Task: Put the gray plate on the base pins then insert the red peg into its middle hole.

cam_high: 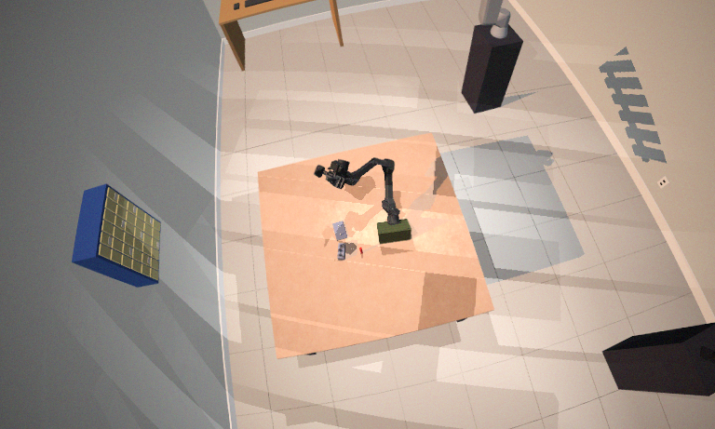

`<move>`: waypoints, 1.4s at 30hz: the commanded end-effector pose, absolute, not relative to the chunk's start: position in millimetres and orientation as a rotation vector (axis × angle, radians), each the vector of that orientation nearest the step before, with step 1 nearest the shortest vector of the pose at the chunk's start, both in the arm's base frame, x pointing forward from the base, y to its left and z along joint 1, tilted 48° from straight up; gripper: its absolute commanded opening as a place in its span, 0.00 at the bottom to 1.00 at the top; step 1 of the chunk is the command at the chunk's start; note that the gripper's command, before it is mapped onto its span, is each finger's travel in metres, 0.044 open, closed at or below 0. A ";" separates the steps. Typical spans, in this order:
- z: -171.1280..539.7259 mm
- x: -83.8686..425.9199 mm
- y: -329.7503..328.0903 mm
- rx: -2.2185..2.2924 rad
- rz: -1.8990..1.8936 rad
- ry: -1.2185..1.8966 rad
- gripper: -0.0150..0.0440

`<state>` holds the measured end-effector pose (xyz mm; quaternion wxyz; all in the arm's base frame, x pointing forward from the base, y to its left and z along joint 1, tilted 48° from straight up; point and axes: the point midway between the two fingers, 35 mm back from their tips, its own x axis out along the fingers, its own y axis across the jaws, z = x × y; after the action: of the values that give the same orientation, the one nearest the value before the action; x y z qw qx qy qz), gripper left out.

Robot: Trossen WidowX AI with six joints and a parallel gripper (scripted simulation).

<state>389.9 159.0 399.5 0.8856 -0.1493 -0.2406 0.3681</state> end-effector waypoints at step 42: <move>-36.2 373.9 55.7 -1.408 0.415 1.932 1.00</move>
<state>426.6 95.5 -16.3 0.6566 -0.3815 0.6291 0.1662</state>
